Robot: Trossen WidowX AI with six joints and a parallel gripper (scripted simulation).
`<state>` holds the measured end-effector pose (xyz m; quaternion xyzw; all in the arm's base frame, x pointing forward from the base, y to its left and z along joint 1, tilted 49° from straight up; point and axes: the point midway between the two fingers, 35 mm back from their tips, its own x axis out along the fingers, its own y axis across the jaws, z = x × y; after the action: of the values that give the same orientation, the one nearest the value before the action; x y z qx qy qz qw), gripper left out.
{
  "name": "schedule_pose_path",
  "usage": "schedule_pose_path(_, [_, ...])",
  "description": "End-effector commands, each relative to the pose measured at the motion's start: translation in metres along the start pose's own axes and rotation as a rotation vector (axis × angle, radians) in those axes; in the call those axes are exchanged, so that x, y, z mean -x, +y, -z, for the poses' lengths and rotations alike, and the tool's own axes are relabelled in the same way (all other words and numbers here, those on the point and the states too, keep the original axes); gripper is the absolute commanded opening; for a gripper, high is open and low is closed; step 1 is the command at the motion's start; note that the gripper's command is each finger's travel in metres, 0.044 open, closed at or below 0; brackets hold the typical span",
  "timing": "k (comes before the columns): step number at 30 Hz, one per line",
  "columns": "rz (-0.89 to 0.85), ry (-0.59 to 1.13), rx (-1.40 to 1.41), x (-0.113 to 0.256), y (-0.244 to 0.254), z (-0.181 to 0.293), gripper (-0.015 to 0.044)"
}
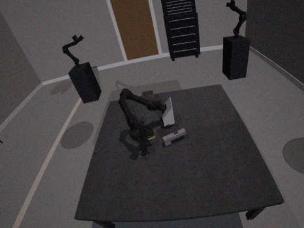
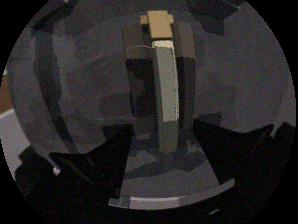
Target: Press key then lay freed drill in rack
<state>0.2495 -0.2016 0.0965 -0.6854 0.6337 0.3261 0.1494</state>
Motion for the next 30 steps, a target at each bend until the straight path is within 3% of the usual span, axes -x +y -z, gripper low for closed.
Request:
schedule_pose_path(1, [0.0, -0.005, 0.0, 0.005, 0.0, 0.0, 0.044])
schedule_pose_path(16, [-0.003, -0.019, 0.007, 0.075, -0.001, 0.0, 0.044])
schedule_pose_path(19, [0.005, -0.024, 0.001, 0.072, -0.001, -0.001, 0.044])
schedule_pose_path(25, [0.247, -0.064, -0.315, 0.128, -0.024, -0.004, 0.044])
schedule_pose_path(30, [0.487, -0.21, -0.576, 0.195, -0.045, -0.023, 0.044])
